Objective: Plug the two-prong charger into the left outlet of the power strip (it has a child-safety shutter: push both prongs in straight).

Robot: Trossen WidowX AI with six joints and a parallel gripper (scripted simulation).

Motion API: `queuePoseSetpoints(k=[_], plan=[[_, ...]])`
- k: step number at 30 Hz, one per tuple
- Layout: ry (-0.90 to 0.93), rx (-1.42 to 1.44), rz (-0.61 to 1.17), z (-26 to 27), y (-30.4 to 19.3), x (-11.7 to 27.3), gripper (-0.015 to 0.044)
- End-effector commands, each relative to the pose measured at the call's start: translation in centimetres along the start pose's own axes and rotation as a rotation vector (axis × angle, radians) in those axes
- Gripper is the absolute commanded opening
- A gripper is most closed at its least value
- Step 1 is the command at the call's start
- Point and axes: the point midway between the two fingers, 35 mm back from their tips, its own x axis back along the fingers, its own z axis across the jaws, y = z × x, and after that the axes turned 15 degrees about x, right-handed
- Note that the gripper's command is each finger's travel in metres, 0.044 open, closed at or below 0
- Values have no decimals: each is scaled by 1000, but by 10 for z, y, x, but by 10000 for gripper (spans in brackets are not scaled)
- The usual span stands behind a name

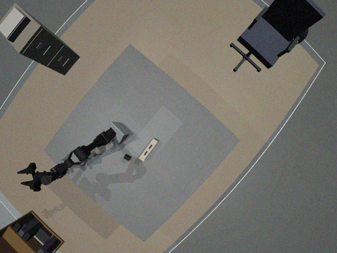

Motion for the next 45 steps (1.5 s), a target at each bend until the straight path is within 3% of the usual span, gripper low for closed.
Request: queuePoseSetpoints(k=[1,22,45], plan=[[3,0,2,1,0,0,426],[376,-44,212,105,-44,47,440],[823,-38,394,203,-64,154,440]])
